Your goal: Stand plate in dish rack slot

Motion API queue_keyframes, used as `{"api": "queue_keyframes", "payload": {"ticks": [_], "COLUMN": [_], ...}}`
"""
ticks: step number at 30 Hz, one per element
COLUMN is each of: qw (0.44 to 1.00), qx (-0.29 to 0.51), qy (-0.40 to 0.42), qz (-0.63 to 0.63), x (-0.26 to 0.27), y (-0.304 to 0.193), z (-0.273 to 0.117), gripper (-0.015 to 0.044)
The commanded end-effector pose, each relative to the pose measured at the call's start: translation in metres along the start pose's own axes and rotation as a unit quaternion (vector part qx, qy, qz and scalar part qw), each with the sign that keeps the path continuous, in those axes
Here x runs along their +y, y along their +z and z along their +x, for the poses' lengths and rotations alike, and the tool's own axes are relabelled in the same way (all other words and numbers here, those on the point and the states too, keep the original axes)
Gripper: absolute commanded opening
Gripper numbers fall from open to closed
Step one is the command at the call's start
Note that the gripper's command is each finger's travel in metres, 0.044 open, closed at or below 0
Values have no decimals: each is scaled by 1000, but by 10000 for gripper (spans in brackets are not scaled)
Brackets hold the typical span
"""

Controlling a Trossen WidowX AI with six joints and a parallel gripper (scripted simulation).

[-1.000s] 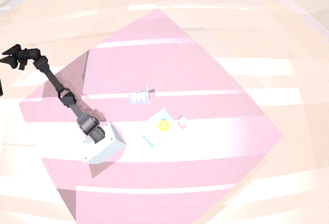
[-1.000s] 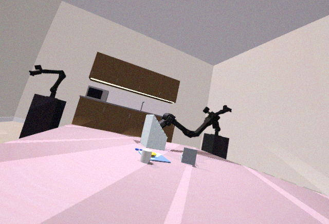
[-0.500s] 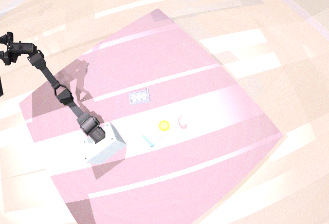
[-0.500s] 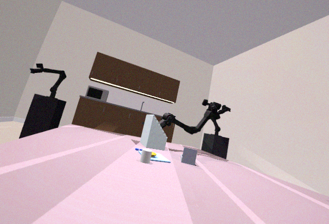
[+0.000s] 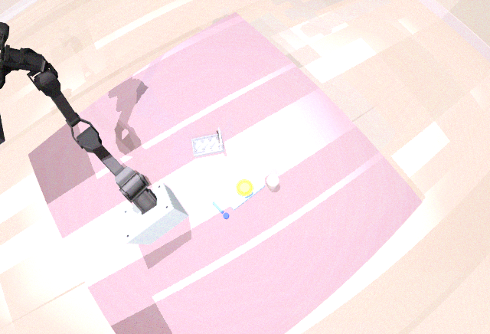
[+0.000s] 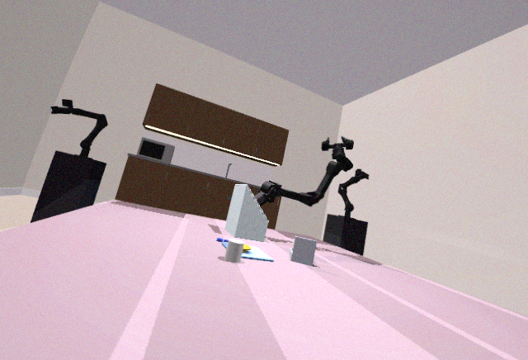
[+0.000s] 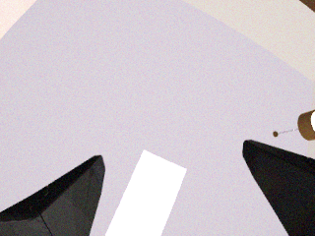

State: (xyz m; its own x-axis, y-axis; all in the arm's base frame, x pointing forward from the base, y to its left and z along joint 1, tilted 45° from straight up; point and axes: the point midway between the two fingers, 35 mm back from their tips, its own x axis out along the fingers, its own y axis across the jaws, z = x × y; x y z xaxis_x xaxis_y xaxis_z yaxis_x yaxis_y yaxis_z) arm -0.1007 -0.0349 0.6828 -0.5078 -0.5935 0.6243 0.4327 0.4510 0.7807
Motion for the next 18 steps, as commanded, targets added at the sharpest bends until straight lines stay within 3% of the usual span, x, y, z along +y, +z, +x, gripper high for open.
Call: {"api": "queue_keyframes", "payload": {"ticks": [1,18], "qw": [997,942], "qx": [60,269], "qy": [-8,11], "qz": [-52,-198], "x": [-13,-63], "y": [-54,-233], "z": [12,11], "gripper": [400,400]}}
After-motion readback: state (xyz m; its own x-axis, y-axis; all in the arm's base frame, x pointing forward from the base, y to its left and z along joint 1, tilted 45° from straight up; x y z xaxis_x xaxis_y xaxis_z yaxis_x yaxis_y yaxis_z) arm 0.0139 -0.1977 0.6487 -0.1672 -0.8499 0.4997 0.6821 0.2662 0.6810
